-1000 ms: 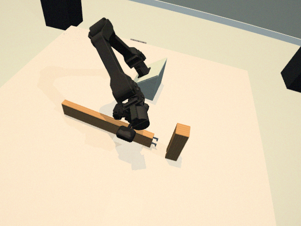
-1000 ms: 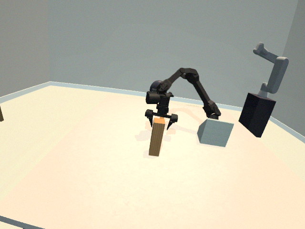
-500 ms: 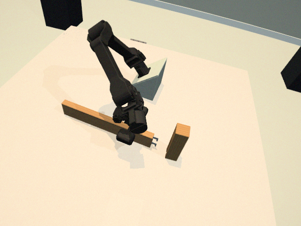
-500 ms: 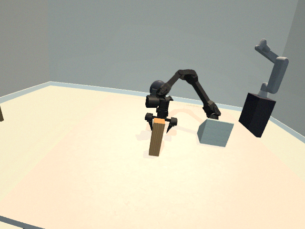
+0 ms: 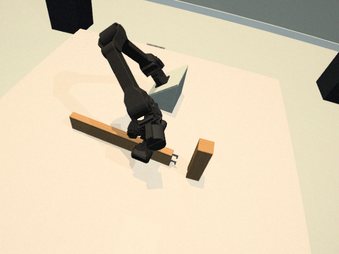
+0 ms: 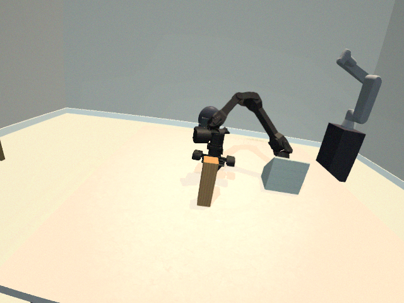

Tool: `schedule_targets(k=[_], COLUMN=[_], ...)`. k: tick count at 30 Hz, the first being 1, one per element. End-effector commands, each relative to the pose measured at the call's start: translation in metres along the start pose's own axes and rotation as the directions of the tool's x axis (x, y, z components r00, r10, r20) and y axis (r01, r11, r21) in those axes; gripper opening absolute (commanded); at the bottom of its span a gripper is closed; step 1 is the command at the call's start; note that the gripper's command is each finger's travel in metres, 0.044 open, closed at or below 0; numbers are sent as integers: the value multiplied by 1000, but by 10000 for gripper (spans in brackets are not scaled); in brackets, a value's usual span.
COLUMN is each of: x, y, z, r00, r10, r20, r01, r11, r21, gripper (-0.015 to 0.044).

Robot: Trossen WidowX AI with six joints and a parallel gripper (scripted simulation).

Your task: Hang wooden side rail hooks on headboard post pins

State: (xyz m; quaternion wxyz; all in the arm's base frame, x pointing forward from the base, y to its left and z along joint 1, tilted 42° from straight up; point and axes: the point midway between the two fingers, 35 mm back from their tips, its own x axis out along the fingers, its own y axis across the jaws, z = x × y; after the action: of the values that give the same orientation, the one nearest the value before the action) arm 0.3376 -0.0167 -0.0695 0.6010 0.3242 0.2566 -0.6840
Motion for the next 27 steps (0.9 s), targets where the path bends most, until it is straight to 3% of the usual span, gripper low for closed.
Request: schedule_targets(k=[1,5,27], x=[0,0,0], y=[0,0,10], z=[0,0,-1], r00=[1000,1000,1000], r10=[2,2,2], r20=[3,3,3], r01=[-2,-2,-2], r11=[1000,1000,991], r21=[-4,-4,-131], gripper=[72,0,0])
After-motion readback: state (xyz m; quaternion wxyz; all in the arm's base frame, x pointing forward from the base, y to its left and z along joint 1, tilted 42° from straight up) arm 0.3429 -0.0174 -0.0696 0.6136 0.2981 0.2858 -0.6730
